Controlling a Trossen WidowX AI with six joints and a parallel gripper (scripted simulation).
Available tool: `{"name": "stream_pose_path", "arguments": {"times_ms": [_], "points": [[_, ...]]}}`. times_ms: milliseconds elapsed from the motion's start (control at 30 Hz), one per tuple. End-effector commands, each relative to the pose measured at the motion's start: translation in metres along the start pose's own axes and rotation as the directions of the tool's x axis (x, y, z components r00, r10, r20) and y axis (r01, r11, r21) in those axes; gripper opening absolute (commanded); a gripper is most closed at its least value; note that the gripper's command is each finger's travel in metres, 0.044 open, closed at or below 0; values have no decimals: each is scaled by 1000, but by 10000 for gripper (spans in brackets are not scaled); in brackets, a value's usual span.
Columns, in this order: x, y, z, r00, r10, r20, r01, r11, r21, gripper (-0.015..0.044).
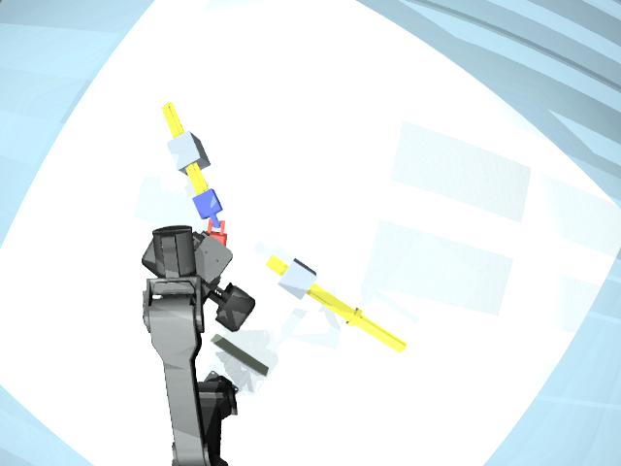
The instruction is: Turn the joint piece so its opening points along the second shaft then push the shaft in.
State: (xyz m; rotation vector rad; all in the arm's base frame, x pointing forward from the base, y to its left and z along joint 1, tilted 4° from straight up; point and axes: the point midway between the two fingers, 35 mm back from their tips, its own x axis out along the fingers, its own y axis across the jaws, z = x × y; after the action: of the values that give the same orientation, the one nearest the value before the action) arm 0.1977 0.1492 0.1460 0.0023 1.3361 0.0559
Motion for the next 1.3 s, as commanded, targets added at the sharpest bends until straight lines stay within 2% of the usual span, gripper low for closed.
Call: {"name": "stream_pose_path", "arguments": {"times_ms": [0,100,300,800,1000,1267], "points": [[11,-5,-26,991,-54,-119,52,998,-20,440],[15,-9,-41,978,-90,-186,85,996,-36,440],[16,-10,-42,978,-90,-186,81,995,-56,440],[34,-14,-50,997,-29,-68,-5,890,-456,440],[37,-14,-50,997,-28,-66,-5,888,-460,440],[73,-15,-55,997,-28,-66,-5,888,-460,440]]}}
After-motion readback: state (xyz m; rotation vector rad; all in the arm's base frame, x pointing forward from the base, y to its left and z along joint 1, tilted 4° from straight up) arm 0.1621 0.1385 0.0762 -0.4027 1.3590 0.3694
